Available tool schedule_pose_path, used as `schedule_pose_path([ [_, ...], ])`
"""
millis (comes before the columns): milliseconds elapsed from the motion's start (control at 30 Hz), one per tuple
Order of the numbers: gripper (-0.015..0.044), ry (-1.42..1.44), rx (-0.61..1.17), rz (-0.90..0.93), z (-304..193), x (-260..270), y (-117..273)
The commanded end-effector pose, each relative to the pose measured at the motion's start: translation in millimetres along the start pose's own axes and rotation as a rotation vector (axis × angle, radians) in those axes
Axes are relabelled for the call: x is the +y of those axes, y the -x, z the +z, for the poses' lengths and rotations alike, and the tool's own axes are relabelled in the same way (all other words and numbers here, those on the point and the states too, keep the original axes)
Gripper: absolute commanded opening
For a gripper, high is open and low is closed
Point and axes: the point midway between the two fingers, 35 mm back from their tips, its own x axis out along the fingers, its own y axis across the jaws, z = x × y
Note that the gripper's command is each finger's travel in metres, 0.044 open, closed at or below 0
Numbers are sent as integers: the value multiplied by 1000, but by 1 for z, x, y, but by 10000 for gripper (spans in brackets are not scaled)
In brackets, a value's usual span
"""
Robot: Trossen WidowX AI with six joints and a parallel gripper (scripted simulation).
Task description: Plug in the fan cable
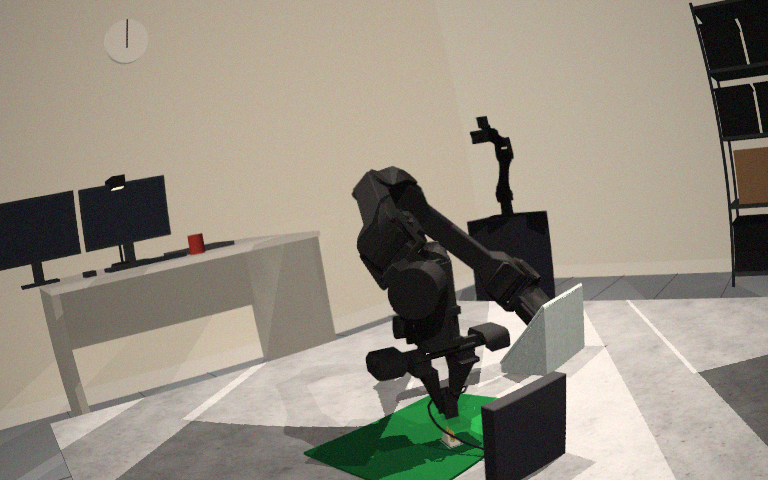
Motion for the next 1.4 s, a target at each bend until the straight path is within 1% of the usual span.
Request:
schedule_pose_path([
  [0,0,-8,3,0,1,0,1],
  [167,0,-1,2,0,1,1,-21],
  [1367,0,8,2,0,0,2,-21],
])
